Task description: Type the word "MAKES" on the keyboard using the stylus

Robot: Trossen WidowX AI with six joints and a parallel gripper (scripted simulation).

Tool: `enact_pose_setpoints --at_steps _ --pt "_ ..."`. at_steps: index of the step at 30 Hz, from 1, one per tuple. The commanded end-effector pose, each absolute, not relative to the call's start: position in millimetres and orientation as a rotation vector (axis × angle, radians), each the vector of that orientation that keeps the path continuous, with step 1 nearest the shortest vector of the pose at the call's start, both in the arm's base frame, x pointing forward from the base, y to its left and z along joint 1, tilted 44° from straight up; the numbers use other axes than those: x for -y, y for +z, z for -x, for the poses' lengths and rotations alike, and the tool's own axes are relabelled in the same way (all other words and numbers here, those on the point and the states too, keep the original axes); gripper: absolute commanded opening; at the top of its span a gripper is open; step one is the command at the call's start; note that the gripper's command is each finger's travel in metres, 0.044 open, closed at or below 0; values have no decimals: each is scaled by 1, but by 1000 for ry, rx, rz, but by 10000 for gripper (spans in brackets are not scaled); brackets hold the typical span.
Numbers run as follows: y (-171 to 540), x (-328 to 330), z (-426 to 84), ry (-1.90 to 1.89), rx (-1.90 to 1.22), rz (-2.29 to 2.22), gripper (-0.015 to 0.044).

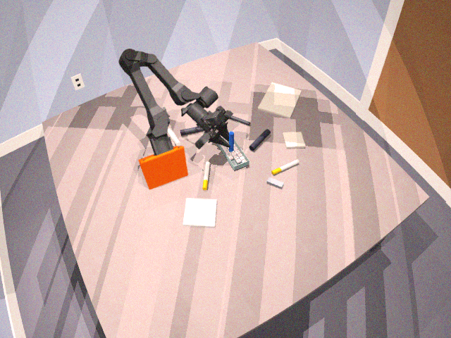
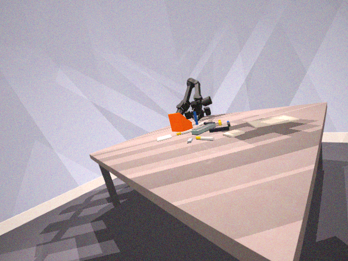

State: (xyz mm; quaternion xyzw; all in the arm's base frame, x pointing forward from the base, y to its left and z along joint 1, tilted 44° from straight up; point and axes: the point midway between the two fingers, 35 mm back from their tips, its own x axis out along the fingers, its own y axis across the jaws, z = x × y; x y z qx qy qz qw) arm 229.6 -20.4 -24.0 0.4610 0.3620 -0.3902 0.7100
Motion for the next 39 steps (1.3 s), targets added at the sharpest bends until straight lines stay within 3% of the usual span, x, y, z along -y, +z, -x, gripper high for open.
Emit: enact_pose_setpoints --at_steps 1,39 --pt "-26 19 -229 -871 -801 -1021 81" --pt "-34 11 -230 -871 -802 -1022 81"
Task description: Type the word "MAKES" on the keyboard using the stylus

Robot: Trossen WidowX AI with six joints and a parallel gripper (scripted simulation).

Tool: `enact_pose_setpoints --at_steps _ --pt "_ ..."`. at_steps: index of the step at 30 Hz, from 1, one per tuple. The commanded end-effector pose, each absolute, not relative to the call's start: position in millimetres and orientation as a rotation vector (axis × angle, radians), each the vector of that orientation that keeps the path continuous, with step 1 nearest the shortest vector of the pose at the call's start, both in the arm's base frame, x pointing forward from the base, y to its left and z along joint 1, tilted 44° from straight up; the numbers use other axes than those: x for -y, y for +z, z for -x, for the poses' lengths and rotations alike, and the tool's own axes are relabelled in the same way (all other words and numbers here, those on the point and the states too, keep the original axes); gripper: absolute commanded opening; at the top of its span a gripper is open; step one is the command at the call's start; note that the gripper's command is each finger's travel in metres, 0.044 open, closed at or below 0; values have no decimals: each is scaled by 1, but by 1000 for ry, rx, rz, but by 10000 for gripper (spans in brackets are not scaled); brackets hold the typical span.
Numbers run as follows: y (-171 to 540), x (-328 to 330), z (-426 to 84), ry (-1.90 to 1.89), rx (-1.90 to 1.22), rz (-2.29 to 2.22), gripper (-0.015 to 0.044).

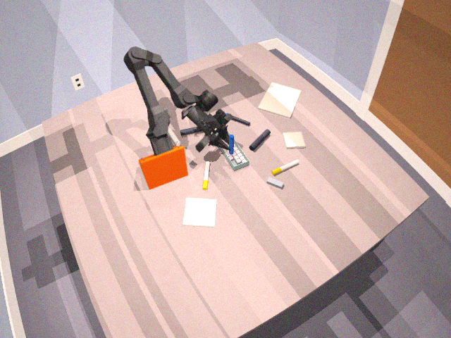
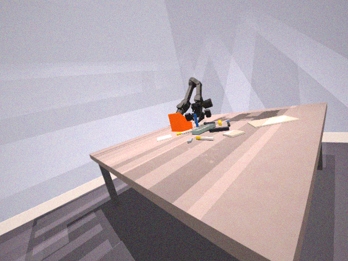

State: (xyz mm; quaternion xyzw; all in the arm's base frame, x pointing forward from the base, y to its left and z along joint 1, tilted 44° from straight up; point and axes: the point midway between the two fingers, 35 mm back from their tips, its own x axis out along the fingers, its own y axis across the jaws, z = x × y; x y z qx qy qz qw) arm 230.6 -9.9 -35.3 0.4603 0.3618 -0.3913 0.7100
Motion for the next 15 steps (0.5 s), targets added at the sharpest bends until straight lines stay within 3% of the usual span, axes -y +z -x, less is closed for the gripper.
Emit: enact_pose_setpoints --at_steps 1,15 --pt "-33 12 -230 -871 -802 -1022 81" --pt "-8 36 -228 -871 -800 -1020 81"
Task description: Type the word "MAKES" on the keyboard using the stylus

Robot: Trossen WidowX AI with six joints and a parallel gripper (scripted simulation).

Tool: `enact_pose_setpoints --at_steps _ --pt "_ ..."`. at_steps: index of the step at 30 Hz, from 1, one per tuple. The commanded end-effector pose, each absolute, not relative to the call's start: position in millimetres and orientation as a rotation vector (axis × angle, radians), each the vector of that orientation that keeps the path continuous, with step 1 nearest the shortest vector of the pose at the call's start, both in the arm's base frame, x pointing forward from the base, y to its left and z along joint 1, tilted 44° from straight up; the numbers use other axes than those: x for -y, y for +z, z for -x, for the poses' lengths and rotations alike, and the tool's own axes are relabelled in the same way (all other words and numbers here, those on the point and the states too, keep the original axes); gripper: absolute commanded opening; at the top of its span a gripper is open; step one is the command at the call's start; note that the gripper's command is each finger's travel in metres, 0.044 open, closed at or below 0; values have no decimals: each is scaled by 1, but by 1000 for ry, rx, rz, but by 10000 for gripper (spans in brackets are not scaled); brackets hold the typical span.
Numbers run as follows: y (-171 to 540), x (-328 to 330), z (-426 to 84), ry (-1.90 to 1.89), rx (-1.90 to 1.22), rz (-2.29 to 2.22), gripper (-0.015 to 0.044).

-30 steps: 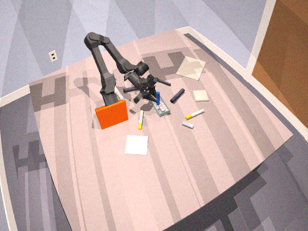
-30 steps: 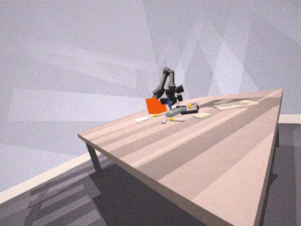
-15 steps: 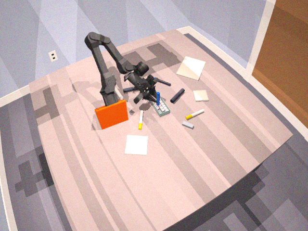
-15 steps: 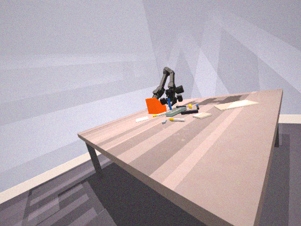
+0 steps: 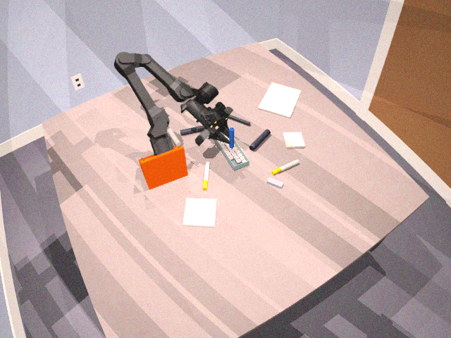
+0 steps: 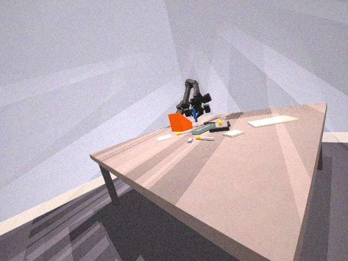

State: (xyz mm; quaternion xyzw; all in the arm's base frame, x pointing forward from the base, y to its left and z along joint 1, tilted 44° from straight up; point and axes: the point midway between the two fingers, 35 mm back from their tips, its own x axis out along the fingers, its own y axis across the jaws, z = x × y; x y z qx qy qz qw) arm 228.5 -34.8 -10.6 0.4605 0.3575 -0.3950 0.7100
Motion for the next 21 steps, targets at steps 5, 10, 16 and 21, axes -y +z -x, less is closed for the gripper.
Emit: enact_pose_setpoints --at_steps 5,10,16,21 --pt "-11 35 -228 -877 -793 -1022 58" --pt "-6 30 -230 -876 -795 -1023 0" --pt "12 13 -234 -875 -800 -1024 0" --pt "29 -1 -234 -872 -802 -1025 0"
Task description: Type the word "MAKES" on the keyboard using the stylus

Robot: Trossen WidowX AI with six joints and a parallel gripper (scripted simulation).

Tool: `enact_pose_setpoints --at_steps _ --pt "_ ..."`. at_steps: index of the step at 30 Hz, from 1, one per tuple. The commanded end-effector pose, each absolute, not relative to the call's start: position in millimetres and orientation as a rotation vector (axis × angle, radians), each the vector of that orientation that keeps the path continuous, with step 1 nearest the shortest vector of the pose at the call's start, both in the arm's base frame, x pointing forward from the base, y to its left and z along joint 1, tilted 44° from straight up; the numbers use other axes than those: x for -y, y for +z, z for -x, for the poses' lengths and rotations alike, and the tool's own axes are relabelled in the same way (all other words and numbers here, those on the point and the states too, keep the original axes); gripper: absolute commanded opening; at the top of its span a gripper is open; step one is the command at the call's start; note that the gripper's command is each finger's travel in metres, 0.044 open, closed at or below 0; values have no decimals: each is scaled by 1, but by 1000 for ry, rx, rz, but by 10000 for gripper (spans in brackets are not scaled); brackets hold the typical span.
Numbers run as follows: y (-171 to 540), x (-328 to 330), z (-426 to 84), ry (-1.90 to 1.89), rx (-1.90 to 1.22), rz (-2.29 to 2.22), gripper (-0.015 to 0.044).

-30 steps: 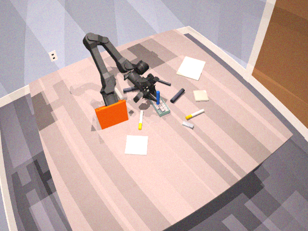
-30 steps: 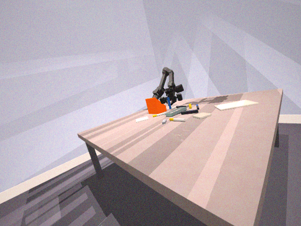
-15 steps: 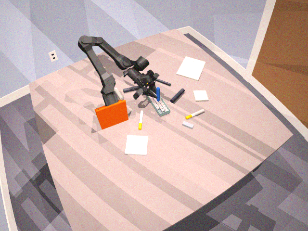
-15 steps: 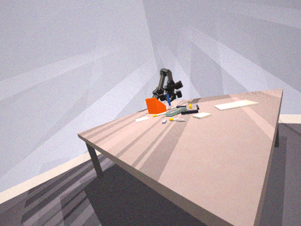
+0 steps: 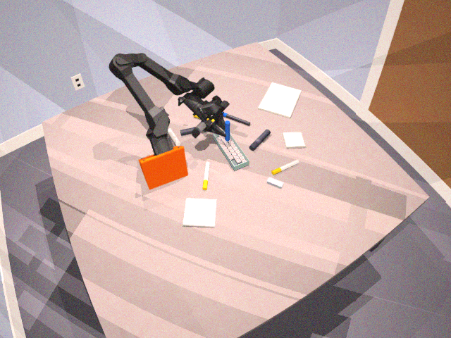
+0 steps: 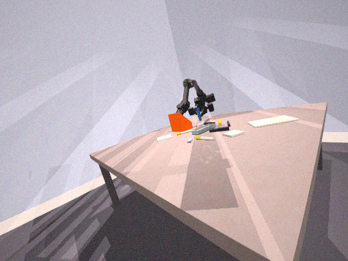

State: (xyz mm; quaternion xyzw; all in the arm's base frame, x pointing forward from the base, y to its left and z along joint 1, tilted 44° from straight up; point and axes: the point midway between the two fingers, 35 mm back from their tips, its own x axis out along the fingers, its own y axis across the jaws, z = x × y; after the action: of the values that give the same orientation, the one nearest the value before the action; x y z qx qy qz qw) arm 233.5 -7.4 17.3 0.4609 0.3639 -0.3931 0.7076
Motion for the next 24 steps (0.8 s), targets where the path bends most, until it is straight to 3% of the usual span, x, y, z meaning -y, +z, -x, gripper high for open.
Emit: enact_pose_setpoints --at_steps 1,20,23,24 --pt "32 -4 -234 -872 -802 -1025 0" --pt "30 -28 -232 -868 -801 -1025 0" --pt "29 -29 -232 -868 -801 -1025 79" --pt "28 -29 -232 -868 -801 -1025 81"
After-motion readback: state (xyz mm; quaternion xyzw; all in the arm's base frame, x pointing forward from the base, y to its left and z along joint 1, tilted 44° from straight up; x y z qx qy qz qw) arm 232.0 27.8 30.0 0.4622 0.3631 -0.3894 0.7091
